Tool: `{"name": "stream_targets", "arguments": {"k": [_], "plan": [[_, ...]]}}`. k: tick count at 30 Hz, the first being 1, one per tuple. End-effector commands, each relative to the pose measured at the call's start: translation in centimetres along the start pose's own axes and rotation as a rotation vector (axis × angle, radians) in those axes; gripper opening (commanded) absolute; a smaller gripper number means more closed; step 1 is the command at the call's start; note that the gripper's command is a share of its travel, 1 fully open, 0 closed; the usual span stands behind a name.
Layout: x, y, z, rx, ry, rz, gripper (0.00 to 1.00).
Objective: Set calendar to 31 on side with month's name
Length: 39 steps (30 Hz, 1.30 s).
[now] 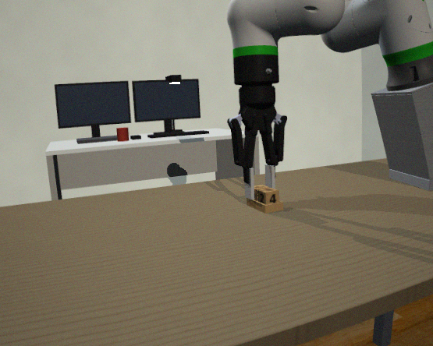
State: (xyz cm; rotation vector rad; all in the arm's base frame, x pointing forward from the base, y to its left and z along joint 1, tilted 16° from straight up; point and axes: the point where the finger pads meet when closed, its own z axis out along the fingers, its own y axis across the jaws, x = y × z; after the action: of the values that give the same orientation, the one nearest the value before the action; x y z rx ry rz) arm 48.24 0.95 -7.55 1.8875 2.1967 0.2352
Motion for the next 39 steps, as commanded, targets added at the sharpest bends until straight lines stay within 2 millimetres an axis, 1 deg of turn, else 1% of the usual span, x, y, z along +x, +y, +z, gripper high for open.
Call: {"name": "stream_targets", "arguments": {"k": [1,9,10,39], "plan": [[0.00,0.02,-0.01,0.000,0.000,0.000,0.29],[0.00,0.02,-0.01,0.000,0.000,0.000,0.29],[0.00,0.02,-0.01,0.000,0.000,0.000,0.17],[0.00,0.02,-0.01,0.000,0.000,0.000,0.17]]}}
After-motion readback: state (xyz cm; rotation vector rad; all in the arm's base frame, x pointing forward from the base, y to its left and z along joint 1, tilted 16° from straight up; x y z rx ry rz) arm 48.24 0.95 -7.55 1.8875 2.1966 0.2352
